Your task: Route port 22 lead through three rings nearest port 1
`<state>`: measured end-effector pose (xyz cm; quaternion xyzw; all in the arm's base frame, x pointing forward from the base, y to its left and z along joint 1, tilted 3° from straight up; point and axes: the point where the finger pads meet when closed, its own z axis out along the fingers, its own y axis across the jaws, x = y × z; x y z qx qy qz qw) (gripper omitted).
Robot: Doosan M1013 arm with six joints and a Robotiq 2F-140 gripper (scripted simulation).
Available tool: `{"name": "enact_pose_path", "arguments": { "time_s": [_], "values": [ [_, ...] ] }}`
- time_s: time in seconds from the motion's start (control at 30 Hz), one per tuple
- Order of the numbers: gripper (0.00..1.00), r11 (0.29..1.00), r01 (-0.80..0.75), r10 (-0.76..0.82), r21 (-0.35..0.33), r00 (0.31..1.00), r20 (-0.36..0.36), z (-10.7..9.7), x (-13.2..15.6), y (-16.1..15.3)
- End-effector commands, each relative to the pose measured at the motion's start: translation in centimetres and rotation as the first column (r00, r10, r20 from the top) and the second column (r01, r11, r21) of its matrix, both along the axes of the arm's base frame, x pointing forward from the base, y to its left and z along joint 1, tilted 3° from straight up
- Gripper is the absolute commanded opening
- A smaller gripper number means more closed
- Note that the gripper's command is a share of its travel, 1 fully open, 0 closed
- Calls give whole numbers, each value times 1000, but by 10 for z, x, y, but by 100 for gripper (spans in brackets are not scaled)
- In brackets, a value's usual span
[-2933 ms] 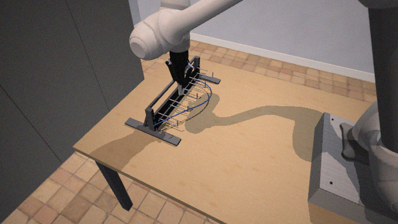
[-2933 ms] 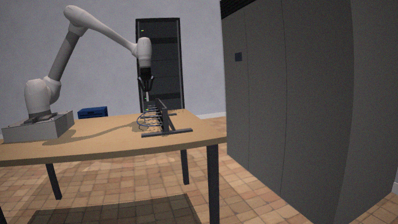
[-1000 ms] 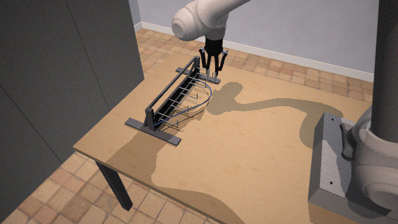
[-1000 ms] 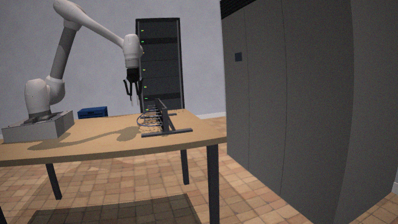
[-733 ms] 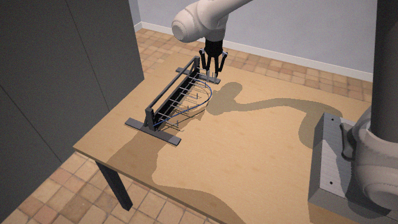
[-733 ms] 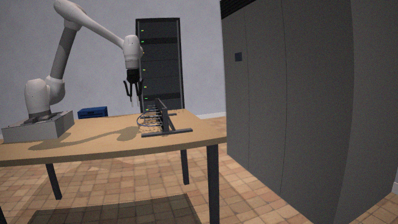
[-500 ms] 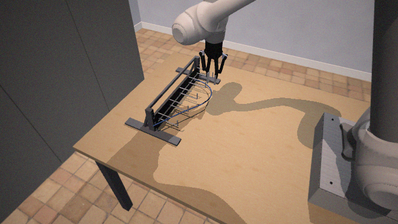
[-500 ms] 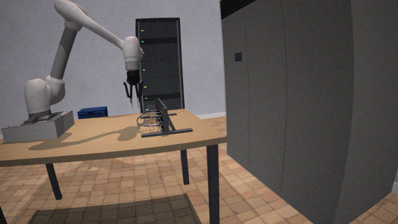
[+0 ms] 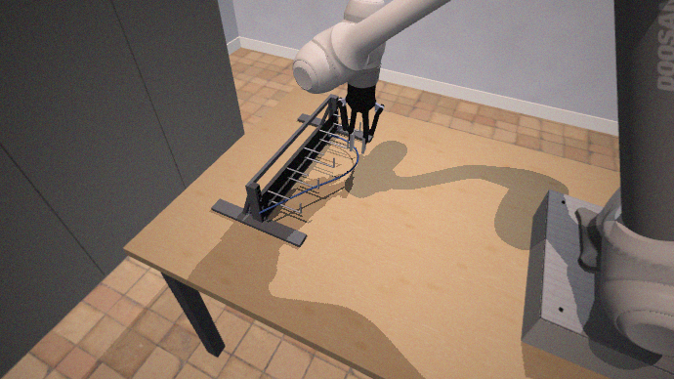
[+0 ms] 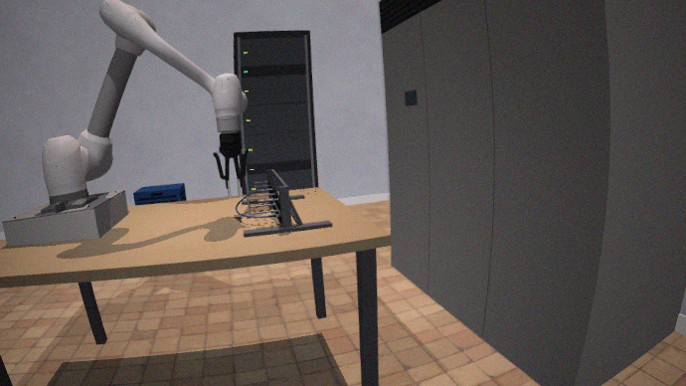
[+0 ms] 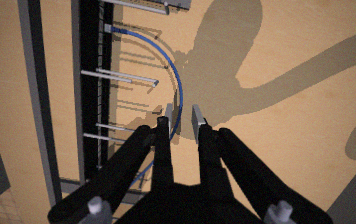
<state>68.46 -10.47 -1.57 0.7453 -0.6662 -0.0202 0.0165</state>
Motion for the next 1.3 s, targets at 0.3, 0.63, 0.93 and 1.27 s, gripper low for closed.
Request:
{"name": "enact_pose_path", "arguments": {
  "time_s": [0.3,0.63,0.93,1.27],
  "values": [
    [20,1000,0,0,0,1000,0,-28,-1,0],
    [20,1000,0,0,0,1000,0,-40,-2,0],
    [20,1000,0,0,0,1000,0,-43,-2,0],
    [20,1000,0,0,0,1000,0,-43,-2,0]
  ]
}}
